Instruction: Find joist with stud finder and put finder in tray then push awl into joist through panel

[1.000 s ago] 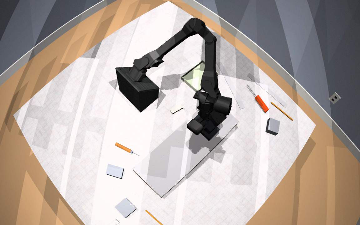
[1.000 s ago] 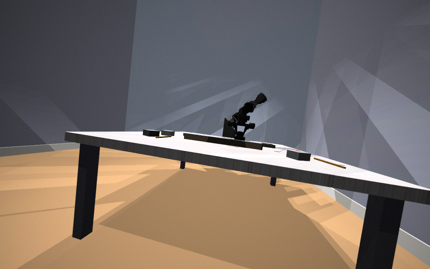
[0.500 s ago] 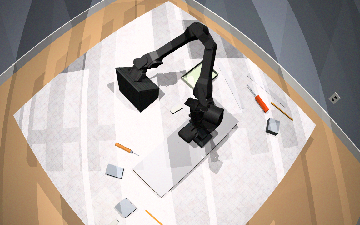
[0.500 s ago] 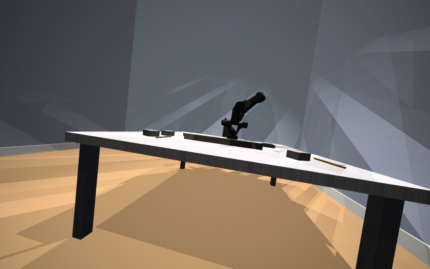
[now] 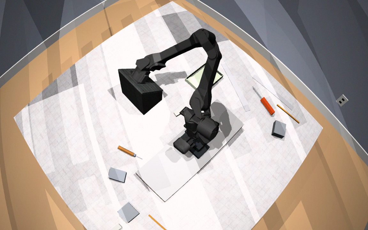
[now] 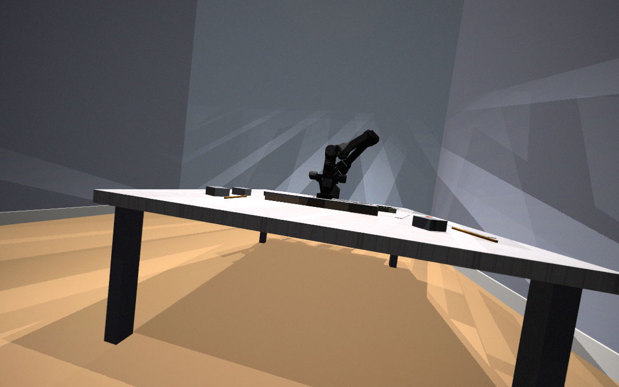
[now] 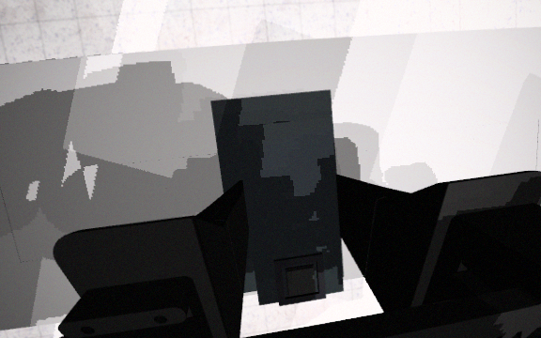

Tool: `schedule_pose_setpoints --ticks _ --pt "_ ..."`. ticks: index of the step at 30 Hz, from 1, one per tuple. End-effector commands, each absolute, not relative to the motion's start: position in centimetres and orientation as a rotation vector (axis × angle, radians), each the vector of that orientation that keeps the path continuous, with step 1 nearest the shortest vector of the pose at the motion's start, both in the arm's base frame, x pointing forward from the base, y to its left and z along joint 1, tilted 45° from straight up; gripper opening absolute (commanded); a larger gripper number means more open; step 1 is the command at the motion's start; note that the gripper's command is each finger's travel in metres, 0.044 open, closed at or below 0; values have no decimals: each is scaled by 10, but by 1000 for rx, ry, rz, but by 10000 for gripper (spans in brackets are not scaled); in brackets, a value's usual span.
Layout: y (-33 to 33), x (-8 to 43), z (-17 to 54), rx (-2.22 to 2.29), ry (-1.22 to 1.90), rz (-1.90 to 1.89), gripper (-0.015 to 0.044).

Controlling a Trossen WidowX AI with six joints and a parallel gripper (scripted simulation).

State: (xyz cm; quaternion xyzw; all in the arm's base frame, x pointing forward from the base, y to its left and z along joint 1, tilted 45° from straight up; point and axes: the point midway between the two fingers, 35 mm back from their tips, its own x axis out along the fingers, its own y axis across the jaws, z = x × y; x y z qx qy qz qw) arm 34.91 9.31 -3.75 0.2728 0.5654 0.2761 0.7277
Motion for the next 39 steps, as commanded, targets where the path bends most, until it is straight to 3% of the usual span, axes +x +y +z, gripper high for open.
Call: schedule_pose_setpoints --ticks 1,39 --pt "81 351 -50 599 1246 610 0" --pt "-7 362 -138 593 1245 606 0"
